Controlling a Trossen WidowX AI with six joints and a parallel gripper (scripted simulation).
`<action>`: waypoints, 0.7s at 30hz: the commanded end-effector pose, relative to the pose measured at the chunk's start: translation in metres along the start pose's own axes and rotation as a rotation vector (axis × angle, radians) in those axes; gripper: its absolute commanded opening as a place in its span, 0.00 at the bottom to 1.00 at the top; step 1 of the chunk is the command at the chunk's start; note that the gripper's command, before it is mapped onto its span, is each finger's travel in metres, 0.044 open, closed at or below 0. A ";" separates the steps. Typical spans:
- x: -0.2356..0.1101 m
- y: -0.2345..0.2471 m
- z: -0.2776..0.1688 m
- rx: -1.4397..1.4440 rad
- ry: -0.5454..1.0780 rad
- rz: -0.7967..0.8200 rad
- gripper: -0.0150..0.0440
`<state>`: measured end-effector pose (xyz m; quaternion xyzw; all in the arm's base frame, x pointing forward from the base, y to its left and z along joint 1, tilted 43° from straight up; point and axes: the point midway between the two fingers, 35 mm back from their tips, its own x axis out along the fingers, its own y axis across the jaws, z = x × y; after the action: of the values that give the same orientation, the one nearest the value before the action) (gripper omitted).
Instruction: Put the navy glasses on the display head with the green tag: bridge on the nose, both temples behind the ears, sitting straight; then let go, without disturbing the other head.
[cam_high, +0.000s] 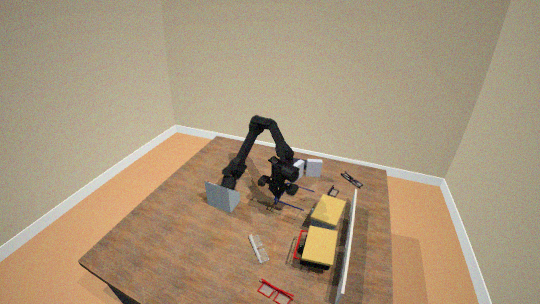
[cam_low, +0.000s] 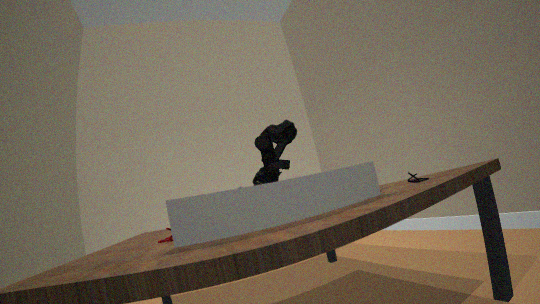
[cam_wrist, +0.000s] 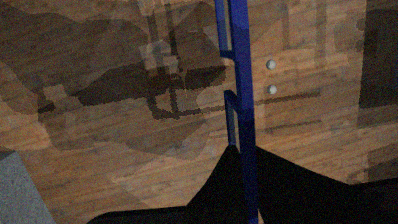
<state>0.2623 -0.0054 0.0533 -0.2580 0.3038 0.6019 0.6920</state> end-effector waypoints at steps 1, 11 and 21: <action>0.006 0.002 0.000 0.010 -0.007 0.000 0.25; 0.013 0.002 0.001 0.010 -0.007 0.000 0.25; 0.021 0.002 0.001 0.010 -0.007 0.000 0.25</action>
<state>0.2644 0.0064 0.0427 -0.2588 0.3026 0.5998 0.6940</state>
